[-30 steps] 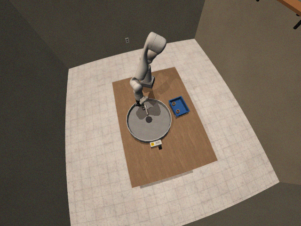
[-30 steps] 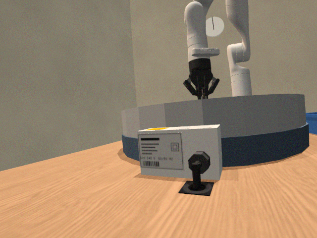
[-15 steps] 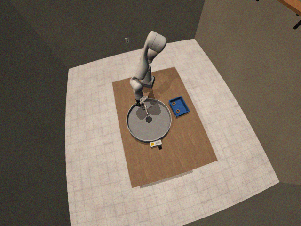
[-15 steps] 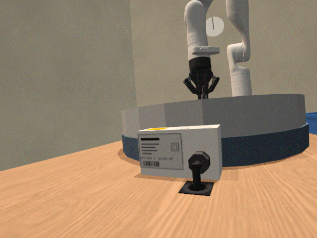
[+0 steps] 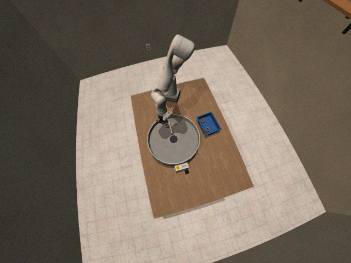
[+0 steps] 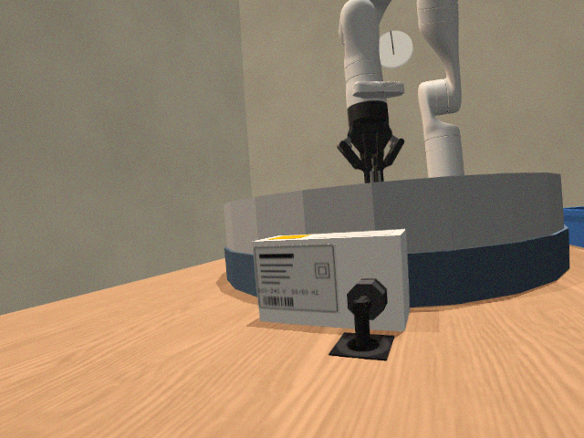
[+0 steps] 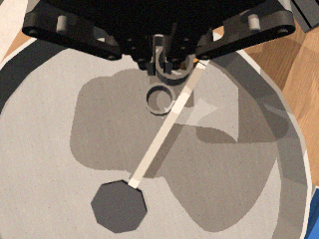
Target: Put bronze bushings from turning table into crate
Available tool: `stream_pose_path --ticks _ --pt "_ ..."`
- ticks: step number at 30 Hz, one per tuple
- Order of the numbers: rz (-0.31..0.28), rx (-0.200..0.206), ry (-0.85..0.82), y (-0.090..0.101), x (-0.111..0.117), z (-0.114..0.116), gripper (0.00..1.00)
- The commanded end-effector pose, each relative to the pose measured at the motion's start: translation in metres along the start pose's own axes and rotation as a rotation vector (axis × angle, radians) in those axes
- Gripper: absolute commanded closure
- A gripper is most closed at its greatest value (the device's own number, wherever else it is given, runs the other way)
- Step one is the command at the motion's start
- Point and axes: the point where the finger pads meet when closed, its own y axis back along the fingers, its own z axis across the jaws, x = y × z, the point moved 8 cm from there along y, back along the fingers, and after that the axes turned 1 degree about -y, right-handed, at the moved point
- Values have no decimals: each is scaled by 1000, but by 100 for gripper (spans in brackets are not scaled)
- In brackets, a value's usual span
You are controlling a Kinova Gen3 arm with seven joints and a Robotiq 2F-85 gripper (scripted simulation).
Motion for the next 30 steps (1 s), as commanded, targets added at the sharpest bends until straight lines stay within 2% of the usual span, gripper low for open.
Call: stream_pose_path --ticks 1,5,17,22,30 --pt "1 -1 0 2 0 0 100" --pt "1 -1 0 8 0 0 100" --pt "1 -1 0 8 0 0 100" --pt "2 -1 0 27 0 0 100" --pt "2 -1 0 27 0 0 100"
